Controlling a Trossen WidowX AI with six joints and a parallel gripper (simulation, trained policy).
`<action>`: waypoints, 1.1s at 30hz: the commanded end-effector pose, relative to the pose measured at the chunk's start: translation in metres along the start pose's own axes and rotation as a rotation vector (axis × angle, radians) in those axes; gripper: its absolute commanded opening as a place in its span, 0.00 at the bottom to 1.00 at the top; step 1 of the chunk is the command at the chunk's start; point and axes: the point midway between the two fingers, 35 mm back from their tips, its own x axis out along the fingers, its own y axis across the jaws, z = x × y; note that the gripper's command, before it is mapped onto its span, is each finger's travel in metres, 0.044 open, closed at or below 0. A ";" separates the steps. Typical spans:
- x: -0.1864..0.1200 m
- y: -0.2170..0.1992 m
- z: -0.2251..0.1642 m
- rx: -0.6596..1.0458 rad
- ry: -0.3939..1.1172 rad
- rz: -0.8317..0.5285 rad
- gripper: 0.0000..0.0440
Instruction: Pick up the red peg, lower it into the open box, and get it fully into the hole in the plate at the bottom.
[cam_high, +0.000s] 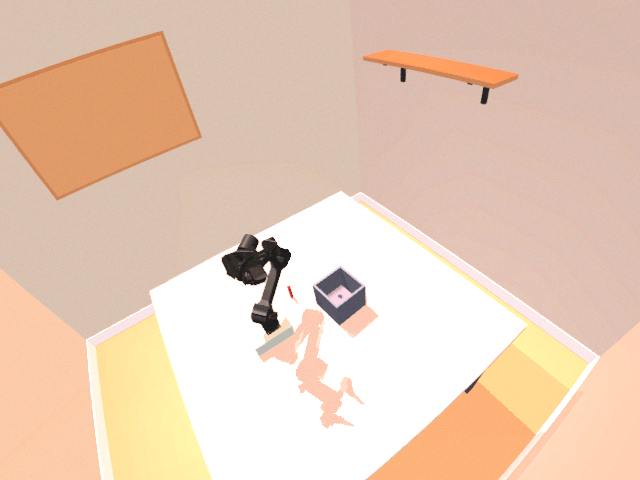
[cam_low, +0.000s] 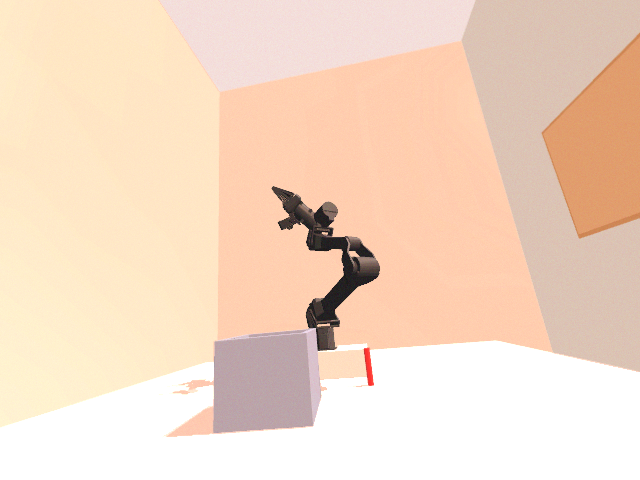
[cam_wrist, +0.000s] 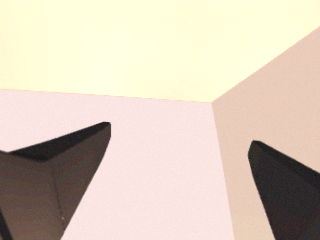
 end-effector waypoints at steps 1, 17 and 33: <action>0.001 0.003 0.000 0.015 0.000 0.007 0.96; 0.020 0.034 0.005 0.549 0.018 0.014 1.00; 0.043 0.043 0.018 1.104 -0.004 -0.008 1.00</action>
